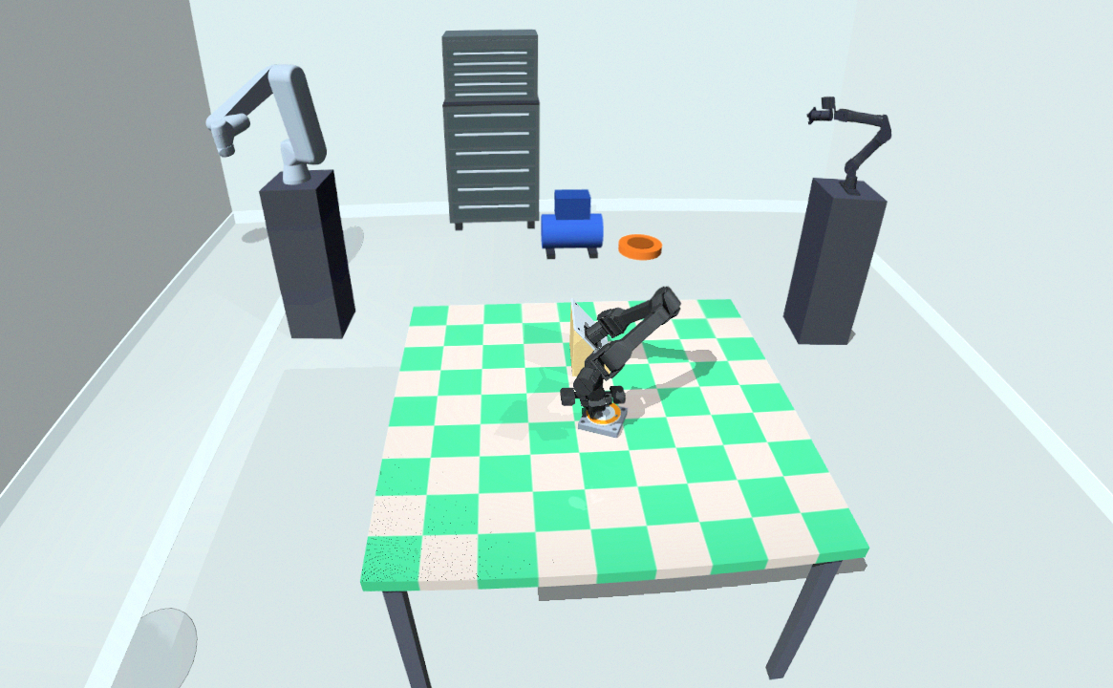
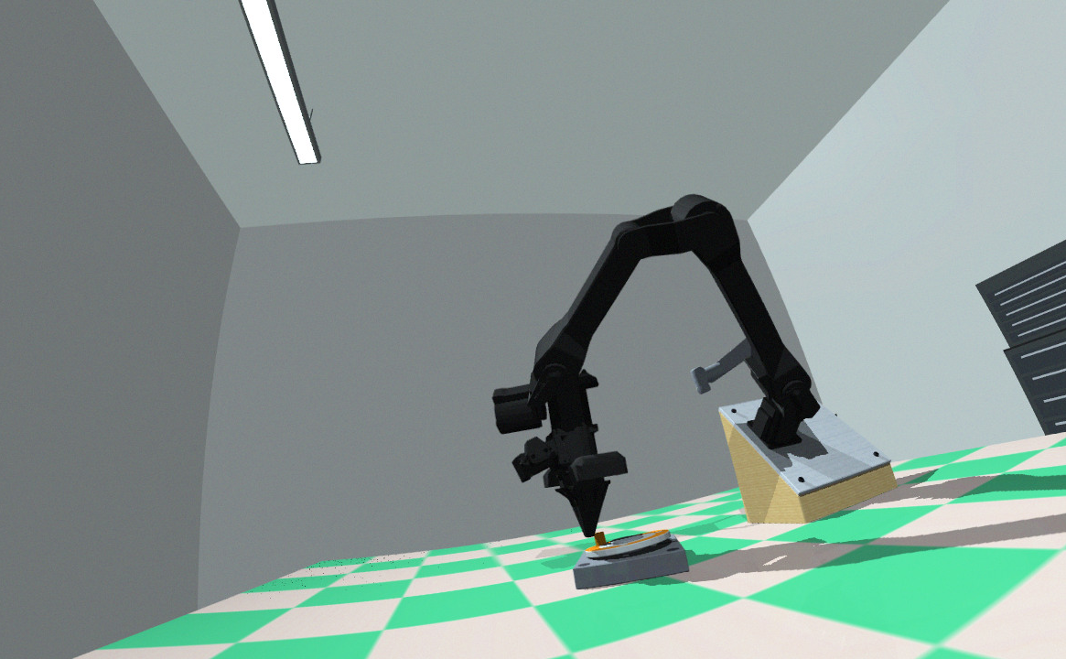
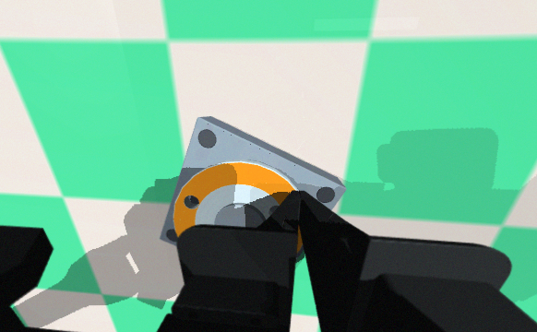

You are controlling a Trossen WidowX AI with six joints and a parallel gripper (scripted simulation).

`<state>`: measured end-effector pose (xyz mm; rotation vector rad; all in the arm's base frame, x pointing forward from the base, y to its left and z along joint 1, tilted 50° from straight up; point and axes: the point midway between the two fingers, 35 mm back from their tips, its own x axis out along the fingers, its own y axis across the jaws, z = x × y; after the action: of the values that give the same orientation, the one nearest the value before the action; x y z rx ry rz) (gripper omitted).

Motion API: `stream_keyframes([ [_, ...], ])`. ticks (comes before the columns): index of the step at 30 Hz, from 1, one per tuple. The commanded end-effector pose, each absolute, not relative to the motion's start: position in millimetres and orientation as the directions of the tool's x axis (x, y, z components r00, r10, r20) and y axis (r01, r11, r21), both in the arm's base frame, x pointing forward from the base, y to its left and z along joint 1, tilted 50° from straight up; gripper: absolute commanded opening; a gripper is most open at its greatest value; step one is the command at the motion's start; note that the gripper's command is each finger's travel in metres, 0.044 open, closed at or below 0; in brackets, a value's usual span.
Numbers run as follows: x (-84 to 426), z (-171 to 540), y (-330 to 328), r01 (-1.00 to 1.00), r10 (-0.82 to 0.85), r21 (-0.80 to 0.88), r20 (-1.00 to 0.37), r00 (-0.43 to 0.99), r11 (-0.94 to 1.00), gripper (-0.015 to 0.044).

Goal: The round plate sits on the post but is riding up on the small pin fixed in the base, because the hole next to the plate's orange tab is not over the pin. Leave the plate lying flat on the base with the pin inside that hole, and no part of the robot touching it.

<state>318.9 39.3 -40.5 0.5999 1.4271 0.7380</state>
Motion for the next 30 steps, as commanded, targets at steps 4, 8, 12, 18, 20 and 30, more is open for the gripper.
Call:
stream_keyframes([
  [4, 310.4, -44.7, 40.8, -0.087, 0.758, 0.757, -0.652, -0.022, 0.648, 0.0],
  [8, 309.3, -45.3, 40.3, -0.087, 0.758, 0.757, -0.652, -0.022, 0.648, 0.0],
  [12, 308.2, -45.8, 39.8, -0.087, 0.758, 0.757, -0.652, -0.022, 0.648, 0.0],
  [18, 307.1, -46.5, 39.2, -0.087, 0.758, 0.757, -0.652, -0.022, 0.648, 0.0],
  [20, 306.7, -46.6, 39.1, -0.087, 0.758, 0.757, -0.652, -0.022, 0.648, 0.0],
  [30, 304.8, -47.5, 38.2, -0.087, 0.758, 0.756, -0.652, -0.022, 0.648, 0.0],
])
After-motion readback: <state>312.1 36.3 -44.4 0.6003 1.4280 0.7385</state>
